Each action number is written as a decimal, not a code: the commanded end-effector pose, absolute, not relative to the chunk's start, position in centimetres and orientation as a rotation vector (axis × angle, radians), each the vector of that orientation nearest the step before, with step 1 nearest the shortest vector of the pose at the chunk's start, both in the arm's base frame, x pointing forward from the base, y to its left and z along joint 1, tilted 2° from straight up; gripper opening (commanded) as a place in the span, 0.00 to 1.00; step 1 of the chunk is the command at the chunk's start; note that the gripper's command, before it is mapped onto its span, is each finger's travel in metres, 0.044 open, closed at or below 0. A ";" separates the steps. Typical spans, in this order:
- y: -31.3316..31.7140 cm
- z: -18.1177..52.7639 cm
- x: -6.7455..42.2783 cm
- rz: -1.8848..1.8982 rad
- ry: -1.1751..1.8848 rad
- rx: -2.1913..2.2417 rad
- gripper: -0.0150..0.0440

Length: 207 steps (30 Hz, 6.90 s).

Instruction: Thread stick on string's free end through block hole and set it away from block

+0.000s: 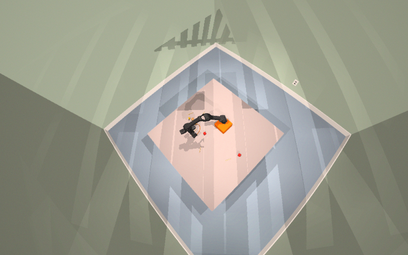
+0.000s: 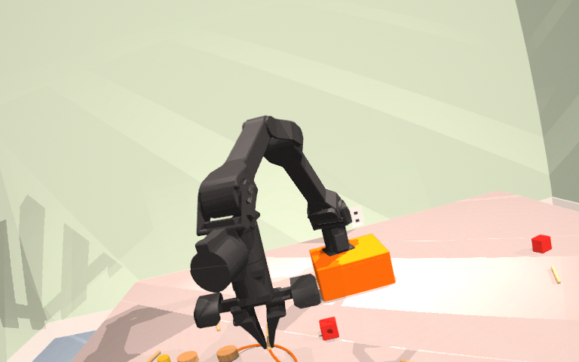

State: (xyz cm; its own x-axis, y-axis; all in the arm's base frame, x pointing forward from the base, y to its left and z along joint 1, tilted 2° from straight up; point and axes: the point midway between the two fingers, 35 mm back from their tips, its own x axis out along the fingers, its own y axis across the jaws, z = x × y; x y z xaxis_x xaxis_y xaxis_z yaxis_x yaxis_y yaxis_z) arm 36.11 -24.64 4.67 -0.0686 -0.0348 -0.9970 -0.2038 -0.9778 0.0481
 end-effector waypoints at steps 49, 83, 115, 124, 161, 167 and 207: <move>-22.7 4.8 42.6 2.079 0.275 -2.148 0.25; -20.9 4.2 44.9 2.023 0.273 -2.190 0.25; -18.1 1.4 44.4 2.025 0.270 -2.186 0.25; -17.3 0.6 44.1 2.025 0.270 -2.185 0.25; -16.3 0.0 41.5 2.029 0.269 -2.181 0.25; -16.2 0.0 40.9 2.029 0.269 -2.181 0.25; -15.0 -0.5 36.2 2.030 0.269 -2.180 0.25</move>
